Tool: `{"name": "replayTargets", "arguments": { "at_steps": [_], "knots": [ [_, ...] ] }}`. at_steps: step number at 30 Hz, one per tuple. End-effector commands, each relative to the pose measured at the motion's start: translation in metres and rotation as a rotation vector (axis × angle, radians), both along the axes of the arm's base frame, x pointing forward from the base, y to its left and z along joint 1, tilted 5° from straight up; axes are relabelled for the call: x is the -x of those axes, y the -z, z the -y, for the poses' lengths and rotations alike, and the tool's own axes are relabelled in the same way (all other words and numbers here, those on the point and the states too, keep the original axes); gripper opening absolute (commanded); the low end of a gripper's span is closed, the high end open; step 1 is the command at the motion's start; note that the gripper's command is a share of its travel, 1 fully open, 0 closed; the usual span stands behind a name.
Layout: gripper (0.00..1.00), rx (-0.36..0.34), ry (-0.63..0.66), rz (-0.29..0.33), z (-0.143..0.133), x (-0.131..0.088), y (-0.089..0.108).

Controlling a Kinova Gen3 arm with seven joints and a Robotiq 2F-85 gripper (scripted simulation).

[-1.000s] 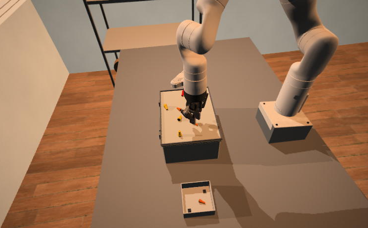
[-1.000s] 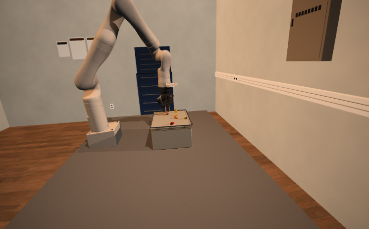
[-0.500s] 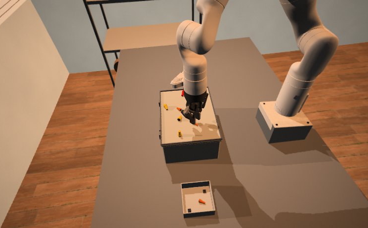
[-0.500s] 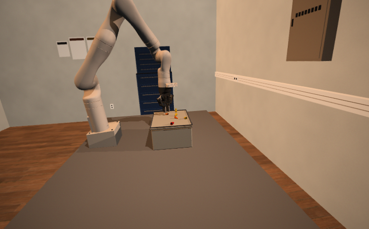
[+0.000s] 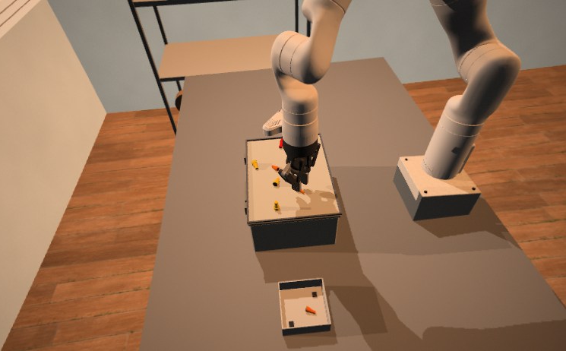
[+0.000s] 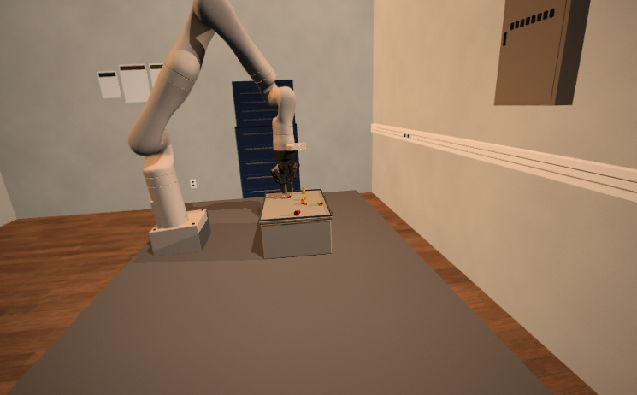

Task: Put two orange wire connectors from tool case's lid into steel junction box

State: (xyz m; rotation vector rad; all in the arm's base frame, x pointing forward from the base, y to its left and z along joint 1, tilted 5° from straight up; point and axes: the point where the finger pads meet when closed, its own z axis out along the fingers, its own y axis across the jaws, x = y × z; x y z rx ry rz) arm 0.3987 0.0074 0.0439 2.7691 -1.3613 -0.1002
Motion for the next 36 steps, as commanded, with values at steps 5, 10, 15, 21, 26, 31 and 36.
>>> {"name": "replayTargets", "arguments": {
  "at_steps": [5, 10, 15, 21, 26, 31, 36],
  "knots": [
    [0.33, 0.000, 0.000, 0.002, 0.000, -0.001, -0.001],
    [0.33, 0.000, 0.000, 0.002, 0.000, -0.001, -0.001],
    [0.33, 0.000, 0.000, 0.002, 0.000, -0.001, 0.003],
    [0.33, 0.000, 0.000, 0.002, 0.000, 0.000, 0.017],
    [0.33, 0.000, 0.000, 0.002, 0.000, 0.000, 0.017],
    [0.33, 0.000, 0.000, 0.002, 0.000, 0.000, 0.017],
    [0.15, 0.000, 0.000, 0.002, 0.000, 0.000, 0.017]
  ]
}}
